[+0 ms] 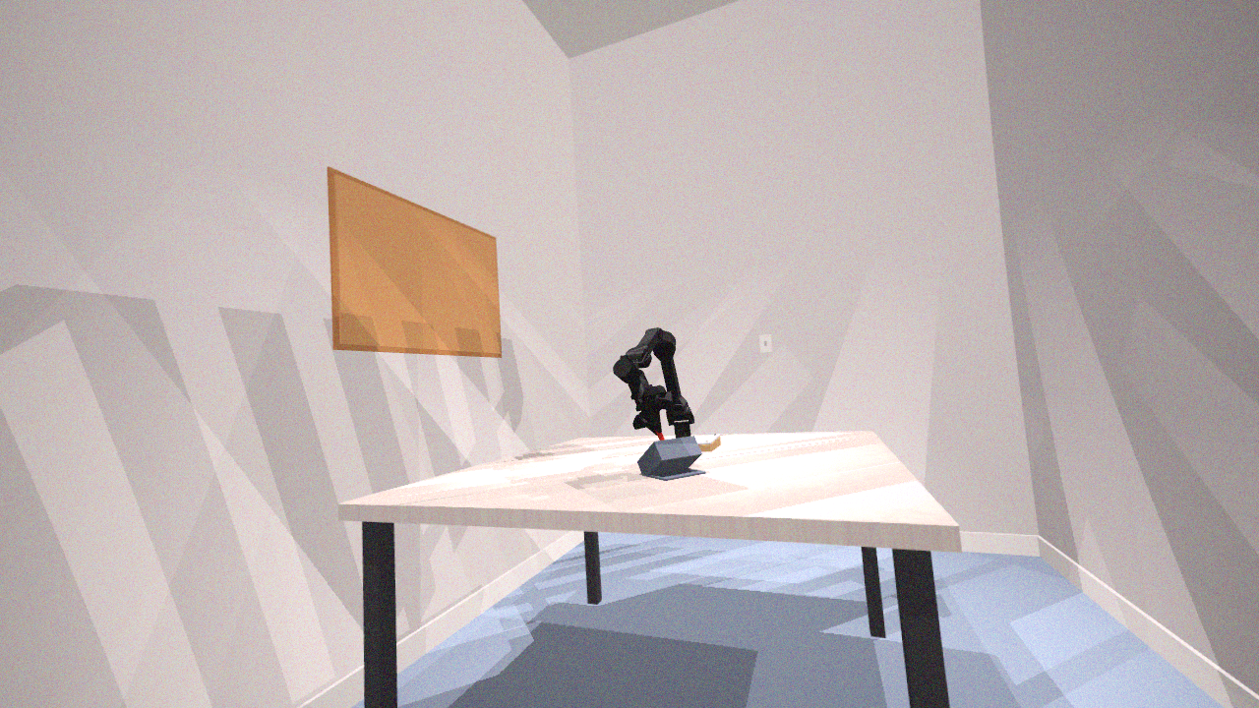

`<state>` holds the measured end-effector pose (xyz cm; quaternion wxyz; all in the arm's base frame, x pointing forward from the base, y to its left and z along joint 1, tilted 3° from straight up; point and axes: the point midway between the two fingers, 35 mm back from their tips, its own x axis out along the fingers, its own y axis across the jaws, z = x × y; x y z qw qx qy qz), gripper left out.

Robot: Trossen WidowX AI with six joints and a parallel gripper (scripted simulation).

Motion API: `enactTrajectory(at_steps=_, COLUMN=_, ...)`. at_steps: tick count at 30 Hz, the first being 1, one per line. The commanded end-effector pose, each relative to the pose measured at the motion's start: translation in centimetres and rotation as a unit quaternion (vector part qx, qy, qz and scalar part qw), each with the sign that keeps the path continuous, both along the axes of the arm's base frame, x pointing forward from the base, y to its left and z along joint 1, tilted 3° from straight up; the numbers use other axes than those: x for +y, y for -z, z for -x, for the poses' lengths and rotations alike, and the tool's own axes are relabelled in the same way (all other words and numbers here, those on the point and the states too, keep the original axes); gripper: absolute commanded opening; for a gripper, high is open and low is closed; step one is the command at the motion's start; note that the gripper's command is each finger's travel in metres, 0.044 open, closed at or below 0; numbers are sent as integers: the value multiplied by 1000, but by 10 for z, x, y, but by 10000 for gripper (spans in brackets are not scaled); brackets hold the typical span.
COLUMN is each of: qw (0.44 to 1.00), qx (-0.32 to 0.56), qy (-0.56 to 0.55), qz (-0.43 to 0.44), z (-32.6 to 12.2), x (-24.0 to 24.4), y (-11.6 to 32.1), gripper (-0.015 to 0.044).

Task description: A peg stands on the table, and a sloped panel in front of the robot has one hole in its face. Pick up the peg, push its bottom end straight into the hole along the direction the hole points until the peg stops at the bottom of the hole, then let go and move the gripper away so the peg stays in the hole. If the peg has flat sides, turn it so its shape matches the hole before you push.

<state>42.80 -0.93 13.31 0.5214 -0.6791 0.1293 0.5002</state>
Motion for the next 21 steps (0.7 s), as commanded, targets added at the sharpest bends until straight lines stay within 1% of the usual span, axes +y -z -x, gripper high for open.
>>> enactTrajectory(at_steps=1, qw=1000, qx=2, qy=2, qz=0, z=-1, x=0, y=3, gripper=0)
enactTrajectory(at_steps=21, qw=1000, qx=2, qy=2, qz=0, z=-3, x=1, y=7, gripper=0)
